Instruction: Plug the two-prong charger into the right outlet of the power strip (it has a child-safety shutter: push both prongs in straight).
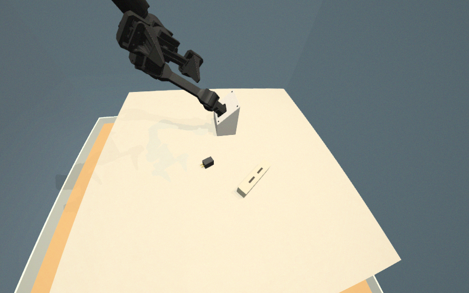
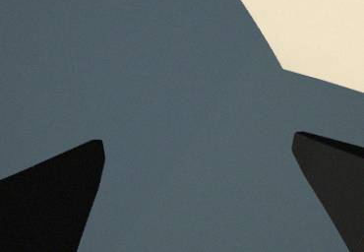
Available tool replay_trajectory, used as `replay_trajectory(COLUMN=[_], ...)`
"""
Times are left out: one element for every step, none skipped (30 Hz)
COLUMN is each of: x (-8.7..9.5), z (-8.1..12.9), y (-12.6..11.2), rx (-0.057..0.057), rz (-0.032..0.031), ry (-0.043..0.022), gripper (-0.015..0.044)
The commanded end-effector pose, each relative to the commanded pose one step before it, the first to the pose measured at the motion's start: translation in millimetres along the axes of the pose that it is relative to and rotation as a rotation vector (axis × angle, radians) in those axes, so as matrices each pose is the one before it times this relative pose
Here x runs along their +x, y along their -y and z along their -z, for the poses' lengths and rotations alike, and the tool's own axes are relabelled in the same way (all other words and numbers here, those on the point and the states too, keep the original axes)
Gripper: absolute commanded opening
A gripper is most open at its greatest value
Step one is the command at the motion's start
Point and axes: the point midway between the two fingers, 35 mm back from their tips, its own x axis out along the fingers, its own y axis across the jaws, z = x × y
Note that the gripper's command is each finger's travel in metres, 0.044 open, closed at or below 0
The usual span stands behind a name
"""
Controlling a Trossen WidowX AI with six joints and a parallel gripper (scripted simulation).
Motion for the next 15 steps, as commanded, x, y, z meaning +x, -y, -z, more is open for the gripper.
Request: replay_trajectory(x=[25.23,5.69,5.70,5.71,5.71,5.72,5.72,5.72,5.73,5.73,5.73,5.74,6.08,6.09,6.09], z=[-15.82,-3.07,-3.02,-2.97,-2.92,-2.86,-2.80,-2.75,-2.69,-2.62,-2.56,-2.50,-2.31,-2.24,-2.16], y=[17.88,3.55,3.59,3.63,3.67,3.71,3.75,3.79,3.83,3.86,3.90,3.94,4.37,4.41,4.44], rx=[-0.0789,-0.0163,-0.0163,-0.0162,-0.0161,-0.0160,-0.0160,-0.0159,-0.0159,-0.0158,-0.0157,-0.0157,-0.0163,-0.0163,-0.0162], rz=[0.06461,0.01420,0.01458,0.01497,0.01534,0.01571,0.01608,0.01644,0.01679,0.01714,0.01747,0.01781,0.01930,0.01967,0.01999], ry=[0.09219,0.01926,0.01895,0.01865,0.01834,0.01801,0.01767,0.01732,0.01696,0.01660,0.01622,0.01584,0.01581,0.01542,0.01498], gripper=[0.0440,0.0440,0.0440,0.0440,0.0440,0.0440,0.0440,0.0440,0.0440,0.0440,0.0440,0.0440,0.0440,0.0440,0.0440])
